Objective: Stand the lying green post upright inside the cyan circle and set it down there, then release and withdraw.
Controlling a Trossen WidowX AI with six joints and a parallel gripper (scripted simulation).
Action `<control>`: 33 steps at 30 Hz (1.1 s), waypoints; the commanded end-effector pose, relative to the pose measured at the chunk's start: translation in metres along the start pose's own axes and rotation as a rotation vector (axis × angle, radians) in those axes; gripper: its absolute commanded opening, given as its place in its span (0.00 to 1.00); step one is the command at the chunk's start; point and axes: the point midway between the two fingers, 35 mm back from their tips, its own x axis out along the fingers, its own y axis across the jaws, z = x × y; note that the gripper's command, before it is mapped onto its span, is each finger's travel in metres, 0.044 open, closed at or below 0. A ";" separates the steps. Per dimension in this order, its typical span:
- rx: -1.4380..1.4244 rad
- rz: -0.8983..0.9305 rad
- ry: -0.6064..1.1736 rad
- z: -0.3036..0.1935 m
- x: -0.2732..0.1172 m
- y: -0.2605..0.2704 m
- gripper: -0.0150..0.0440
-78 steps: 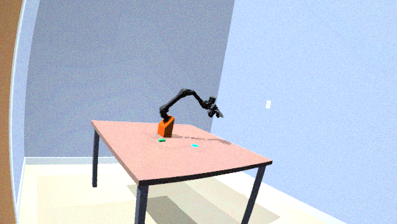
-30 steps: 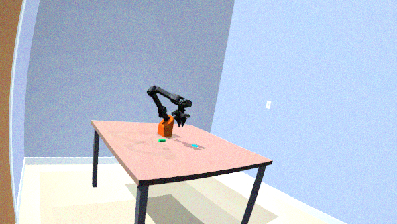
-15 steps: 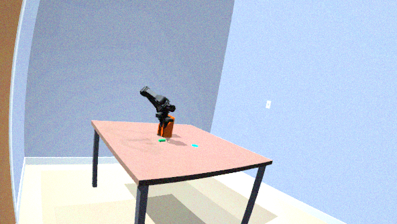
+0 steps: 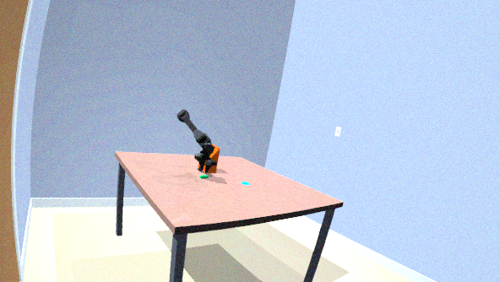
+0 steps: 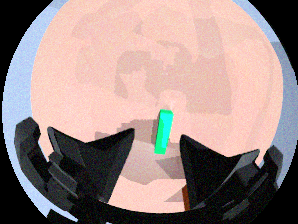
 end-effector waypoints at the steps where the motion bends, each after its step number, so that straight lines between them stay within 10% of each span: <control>1: -0.007 -0.003 -0.010 0.002 0.029 -0.006 0.65; 5: -0.009 -0.005 -0.019 0.003 0.040 -0.010 0.65; 13: -0.009 -0.005 -0.019 0.003 0.040 -0.010 0.29; 33: -0.005 -0.002 0.007 -0.001 -0.003 0.000 0.29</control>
